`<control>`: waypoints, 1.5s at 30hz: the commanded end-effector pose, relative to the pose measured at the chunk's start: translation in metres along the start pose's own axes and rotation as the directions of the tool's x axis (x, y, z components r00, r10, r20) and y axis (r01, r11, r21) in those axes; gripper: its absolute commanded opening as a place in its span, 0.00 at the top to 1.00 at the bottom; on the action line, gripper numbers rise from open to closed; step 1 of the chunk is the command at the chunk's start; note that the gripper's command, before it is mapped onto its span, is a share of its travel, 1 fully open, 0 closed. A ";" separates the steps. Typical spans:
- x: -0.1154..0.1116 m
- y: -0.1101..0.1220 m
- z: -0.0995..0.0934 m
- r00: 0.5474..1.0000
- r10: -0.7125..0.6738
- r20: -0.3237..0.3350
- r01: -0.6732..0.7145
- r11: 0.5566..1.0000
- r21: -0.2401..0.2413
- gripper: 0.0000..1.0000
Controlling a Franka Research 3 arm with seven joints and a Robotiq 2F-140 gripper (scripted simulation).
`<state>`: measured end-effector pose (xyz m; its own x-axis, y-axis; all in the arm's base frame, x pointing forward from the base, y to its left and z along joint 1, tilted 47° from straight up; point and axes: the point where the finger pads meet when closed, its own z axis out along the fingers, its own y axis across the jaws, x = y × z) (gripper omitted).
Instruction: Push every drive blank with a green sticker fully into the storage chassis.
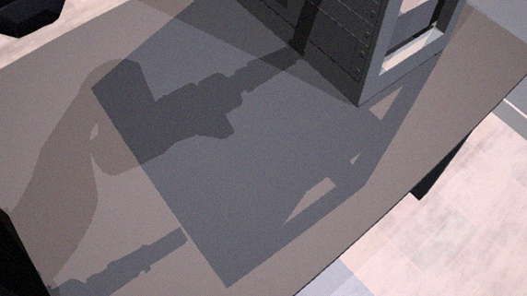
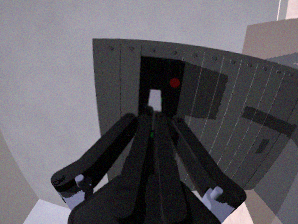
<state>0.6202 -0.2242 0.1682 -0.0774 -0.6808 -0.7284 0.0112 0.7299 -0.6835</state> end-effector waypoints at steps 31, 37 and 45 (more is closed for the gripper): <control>-0.002 0.004 0.041 1.000 0.001 0.024 -0.001 1.000 -0.014 1.00; -0.002 0.004 0.041 1.000 0.001 0.024 -0.001 1.000 -0.014 1.00; -0.002 0.004 0.041 1.000 0.001 0.024 -0.001 1.000 -0.014 1.00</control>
<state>0.6609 -0.2230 0.1638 -0.0572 -0.6864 -0.7249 -0.0025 0.7262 -0.6875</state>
